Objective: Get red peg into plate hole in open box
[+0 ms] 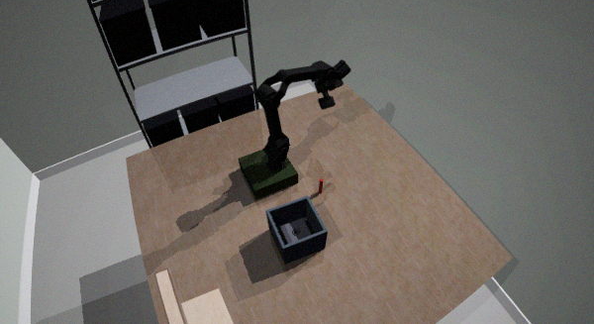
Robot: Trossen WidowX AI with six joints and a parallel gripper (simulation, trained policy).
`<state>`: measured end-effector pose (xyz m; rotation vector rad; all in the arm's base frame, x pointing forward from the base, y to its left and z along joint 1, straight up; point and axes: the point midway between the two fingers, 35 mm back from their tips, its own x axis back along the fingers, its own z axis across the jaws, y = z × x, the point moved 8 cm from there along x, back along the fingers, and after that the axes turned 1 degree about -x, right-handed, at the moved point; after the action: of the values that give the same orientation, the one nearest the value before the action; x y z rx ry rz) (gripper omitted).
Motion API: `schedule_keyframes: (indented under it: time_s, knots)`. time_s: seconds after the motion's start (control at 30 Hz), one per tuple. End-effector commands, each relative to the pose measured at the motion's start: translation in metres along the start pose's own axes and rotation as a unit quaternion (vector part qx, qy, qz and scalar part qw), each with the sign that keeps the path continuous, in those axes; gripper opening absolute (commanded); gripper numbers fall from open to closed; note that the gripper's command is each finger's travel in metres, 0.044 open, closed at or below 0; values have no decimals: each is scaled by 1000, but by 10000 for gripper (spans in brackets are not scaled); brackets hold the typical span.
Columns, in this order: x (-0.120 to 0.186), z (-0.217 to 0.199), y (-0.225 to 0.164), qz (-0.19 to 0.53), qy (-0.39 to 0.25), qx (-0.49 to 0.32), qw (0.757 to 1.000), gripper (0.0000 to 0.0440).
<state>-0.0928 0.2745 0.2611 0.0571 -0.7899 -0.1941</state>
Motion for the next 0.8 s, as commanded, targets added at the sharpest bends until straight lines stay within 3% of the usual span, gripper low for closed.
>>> schedule_keyframes:
  time_s: [0.0,0.07,0.37,0.77]
  knots:
    - [2,-4,1,-4,-9,-15,1000,421]
    - [5,-13,3,-13,-24,-44,999,440]
    - [28,-48,9,-57,-83,-182,978,439]
    - [62,-90,7,-112,-146,-361,914,414]
